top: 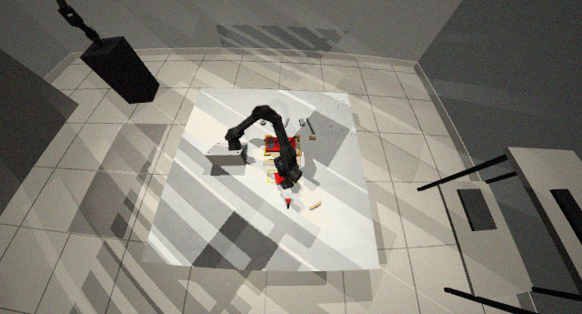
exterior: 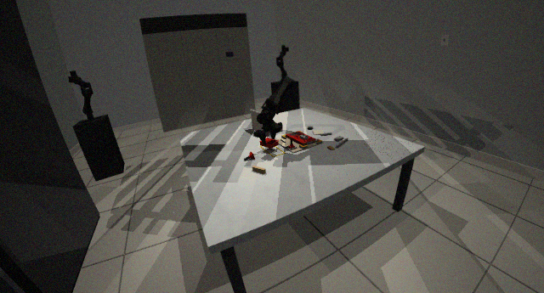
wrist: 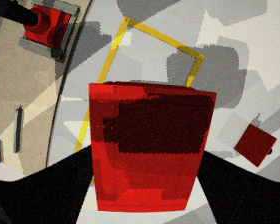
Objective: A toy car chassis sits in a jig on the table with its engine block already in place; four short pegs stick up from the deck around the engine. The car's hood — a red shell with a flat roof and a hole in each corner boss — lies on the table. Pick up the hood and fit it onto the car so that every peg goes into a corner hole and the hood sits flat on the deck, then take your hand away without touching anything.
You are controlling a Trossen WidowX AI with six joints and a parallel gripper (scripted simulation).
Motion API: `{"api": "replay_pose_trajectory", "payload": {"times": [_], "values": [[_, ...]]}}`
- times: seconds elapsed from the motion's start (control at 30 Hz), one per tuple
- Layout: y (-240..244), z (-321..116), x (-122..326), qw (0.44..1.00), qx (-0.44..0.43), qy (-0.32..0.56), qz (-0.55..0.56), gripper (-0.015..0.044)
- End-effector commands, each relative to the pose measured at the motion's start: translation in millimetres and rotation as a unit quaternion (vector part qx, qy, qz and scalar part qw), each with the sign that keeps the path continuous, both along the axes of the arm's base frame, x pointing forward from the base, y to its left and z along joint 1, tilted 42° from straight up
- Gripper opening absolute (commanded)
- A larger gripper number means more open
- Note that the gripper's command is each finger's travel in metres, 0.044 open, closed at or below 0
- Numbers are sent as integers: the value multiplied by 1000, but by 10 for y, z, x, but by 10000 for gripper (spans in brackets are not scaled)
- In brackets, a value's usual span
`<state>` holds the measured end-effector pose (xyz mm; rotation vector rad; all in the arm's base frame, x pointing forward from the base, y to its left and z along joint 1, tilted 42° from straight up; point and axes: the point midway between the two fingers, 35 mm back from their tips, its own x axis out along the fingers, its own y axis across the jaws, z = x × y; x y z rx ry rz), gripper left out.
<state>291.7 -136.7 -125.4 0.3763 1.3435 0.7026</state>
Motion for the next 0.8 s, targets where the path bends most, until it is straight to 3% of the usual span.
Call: {"api": "replay_pose_trajectory", "payload": {"times": [0.0, 0.77], "values": [[-104, 109, 5, 1000, -5, -4, 1, 0], [-390, 436, -28, 1000, -6, -4, 1, 0]]}}
